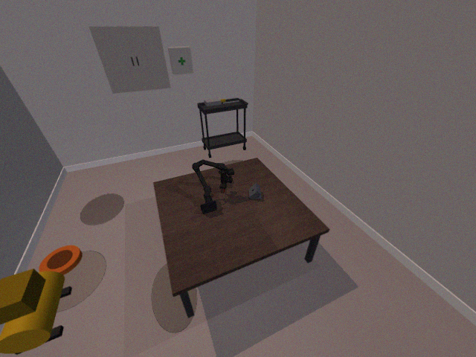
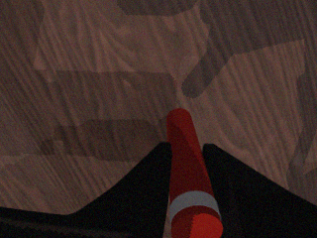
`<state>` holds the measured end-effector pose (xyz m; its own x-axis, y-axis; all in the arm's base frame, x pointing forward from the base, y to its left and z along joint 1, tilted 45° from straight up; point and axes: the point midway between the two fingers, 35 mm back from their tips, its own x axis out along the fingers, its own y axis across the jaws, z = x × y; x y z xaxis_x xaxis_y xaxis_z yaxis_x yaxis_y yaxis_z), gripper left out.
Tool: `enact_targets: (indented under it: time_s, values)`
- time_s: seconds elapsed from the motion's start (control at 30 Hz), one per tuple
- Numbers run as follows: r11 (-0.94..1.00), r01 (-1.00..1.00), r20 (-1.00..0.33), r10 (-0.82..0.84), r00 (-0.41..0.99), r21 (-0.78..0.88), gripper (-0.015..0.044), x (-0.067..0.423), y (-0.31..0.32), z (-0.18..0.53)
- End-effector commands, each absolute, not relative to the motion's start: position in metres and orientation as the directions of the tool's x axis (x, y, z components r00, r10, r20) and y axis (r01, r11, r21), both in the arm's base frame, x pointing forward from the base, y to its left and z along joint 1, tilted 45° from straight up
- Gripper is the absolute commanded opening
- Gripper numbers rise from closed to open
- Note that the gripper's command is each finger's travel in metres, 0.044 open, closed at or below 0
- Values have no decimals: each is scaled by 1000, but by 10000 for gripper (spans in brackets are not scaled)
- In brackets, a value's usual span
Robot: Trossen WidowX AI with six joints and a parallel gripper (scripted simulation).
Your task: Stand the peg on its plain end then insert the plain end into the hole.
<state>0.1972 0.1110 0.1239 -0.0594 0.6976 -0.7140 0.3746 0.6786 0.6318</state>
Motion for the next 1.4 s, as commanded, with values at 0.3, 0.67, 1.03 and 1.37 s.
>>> enact_targets:
  time_s: [0.3, 0.67, 1.03, 1.37]
  values:
    - [679, 375, -714, 698, -60, 631, 0, 202, 78, 155]
    - [678, 379, -720, 693, -44, 630, 0, 206, 67, 160]
    - [684, 390, -746, 665, 12, 616, 0, 219, 62, 149]
    - [686, 402, -766, 639, 66, 607, 0, 232, 57, 140]
